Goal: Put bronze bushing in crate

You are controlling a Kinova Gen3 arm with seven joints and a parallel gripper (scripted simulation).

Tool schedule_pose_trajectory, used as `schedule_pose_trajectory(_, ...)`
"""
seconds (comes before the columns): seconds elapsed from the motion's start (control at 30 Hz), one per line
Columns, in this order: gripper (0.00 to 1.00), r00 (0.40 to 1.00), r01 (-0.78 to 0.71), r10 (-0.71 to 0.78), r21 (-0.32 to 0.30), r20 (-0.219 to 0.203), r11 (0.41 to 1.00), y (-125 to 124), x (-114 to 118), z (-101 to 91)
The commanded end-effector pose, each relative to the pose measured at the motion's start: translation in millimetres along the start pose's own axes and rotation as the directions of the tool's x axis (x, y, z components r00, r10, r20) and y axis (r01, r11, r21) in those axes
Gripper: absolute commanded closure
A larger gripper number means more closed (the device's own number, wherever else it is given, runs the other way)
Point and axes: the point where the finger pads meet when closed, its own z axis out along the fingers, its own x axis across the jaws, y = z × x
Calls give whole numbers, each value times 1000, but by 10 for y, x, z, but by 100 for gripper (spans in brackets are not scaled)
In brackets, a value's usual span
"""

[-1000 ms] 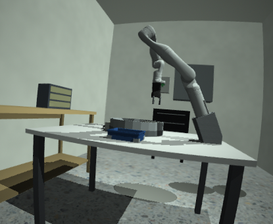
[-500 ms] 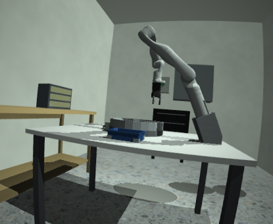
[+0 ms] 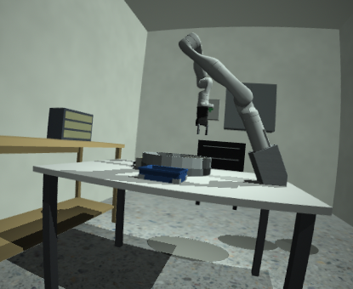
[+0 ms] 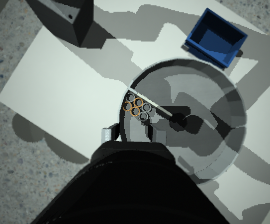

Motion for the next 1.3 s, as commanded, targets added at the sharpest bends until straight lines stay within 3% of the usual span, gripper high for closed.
schedule_pose_trajectory(0.0,0,1000,0,0,-1,-1,1000,4,0,-4)
schedule_pose_trajectory(0.3,0,1000,0,0,-1,-1,1000,4,0,-4)
schedule_pose_trajectory(0.47,0,1000,-1,1,-1,0,1000,-173,75,399)
schedule_pose_trajectory(1.27,0,1000,0,0,-1,-1,1000,-174,78,398)
